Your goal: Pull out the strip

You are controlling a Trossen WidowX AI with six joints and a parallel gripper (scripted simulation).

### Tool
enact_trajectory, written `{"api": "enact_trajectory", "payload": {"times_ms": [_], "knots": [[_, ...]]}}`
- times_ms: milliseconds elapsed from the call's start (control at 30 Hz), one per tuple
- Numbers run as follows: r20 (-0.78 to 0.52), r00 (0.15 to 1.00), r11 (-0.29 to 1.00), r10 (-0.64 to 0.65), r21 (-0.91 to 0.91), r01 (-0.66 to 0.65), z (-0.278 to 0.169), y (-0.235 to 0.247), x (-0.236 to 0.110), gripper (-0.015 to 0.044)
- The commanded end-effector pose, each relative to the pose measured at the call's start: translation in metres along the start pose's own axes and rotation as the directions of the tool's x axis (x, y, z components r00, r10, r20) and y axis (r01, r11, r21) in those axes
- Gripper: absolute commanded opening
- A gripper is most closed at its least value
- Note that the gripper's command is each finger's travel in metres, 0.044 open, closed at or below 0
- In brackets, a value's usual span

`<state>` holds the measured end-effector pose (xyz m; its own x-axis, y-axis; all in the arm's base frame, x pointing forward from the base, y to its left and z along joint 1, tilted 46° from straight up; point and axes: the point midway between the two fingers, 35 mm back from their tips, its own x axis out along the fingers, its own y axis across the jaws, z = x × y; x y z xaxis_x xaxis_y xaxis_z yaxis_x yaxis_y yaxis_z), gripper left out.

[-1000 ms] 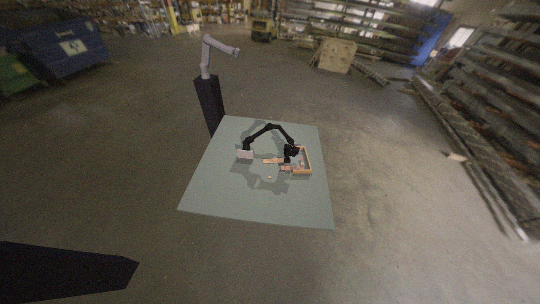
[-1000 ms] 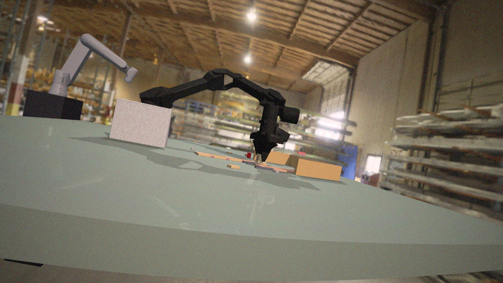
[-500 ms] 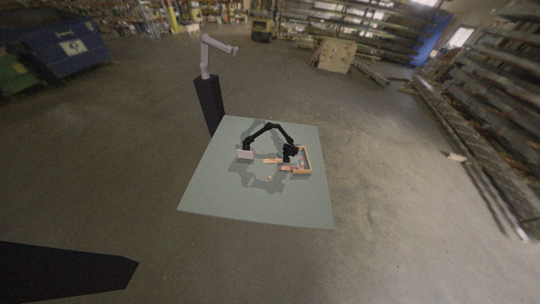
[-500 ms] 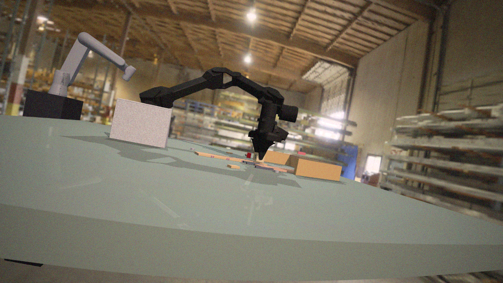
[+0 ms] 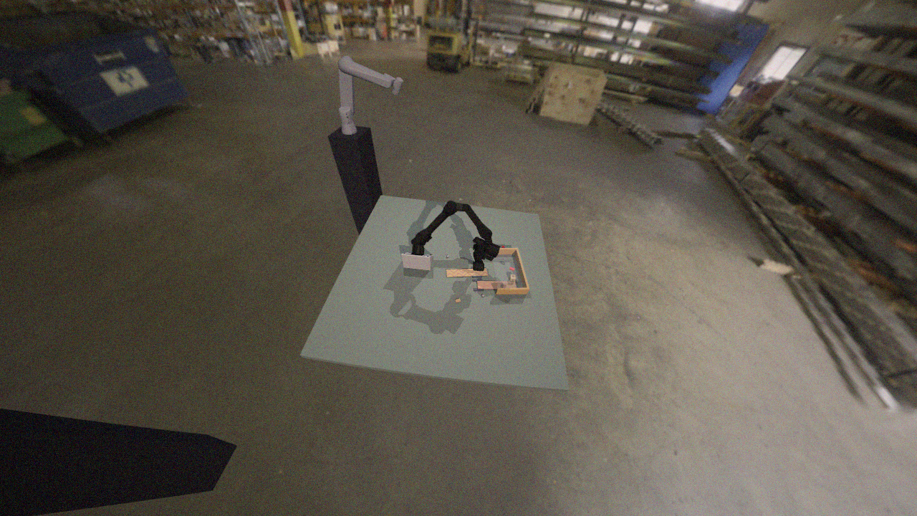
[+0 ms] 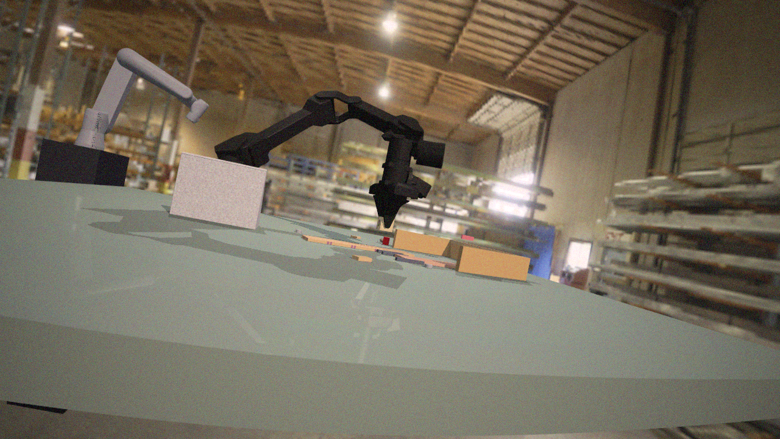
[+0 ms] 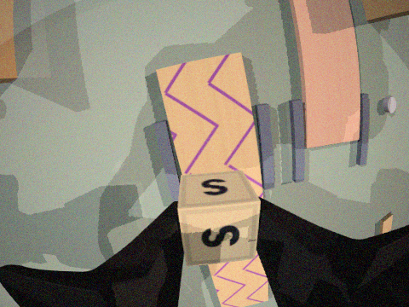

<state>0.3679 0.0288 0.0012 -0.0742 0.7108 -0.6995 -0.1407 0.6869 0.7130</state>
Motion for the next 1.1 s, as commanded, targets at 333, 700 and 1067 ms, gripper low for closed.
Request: {"api": "enact_trajectory", "payload": {"times_ms": [333,700,1067], "knots": [[-0.006,1.000,1.000,-0.002,-0.003,0.002,-0.045,0.004,-0.001,0.0000],[-0.007,1.000,1.000,-0.003,-0.002,0.003,-0.065,0.005,-0.015,0.0000],[-0.007,1.000,1.000,-0.003,-0.002,0.003,-0.065,0.006,-0.036,0.0000]]}}
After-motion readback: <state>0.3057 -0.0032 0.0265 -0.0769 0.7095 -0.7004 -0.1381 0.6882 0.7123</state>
